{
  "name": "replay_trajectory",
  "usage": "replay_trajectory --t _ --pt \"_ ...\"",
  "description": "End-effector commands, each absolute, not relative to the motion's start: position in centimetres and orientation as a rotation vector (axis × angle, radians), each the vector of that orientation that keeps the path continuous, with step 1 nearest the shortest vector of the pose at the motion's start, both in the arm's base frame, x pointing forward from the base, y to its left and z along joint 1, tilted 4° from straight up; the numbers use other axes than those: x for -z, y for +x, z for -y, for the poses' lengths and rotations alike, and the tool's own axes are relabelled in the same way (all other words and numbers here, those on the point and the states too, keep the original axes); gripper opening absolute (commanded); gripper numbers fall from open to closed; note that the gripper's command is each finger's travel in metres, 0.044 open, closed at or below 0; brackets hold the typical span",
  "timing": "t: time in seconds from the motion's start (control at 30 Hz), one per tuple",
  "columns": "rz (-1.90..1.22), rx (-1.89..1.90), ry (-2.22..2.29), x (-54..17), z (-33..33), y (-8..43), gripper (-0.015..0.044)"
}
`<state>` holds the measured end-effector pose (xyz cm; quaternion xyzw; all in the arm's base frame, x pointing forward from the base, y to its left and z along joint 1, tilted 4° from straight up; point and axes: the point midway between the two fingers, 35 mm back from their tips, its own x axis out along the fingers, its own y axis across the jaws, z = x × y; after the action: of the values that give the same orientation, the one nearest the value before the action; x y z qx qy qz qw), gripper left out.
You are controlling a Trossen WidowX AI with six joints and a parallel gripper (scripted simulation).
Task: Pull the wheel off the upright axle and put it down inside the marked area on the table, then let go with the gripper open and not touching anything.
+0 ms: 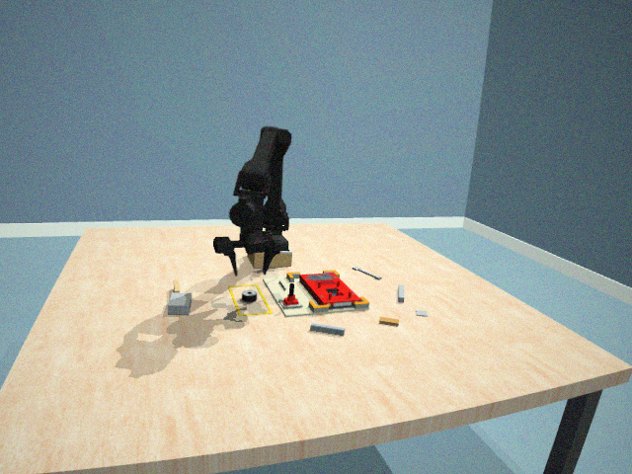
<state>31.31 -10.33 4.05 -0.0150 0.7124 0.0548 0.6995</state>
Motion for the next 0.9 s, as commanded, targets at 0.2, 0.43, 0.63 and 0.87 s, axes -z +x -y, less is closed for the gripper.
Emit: replay_trajectory --t 0.2,0.43,0.63,0.87 --pt "-1.591 -0.122 -0.036 -8.3 8.5 25.1 0.0440" --pt "-1.592 -0.122 -0.037 -9.1 8.0 23.3 0.0440" --pt "-1.592 -0.122 -0.037 -9.1 8.0 23.3 0.0440" --pt "-1.592 -0.122 -0.037 -9.1 8.0 23.3 0.0440"
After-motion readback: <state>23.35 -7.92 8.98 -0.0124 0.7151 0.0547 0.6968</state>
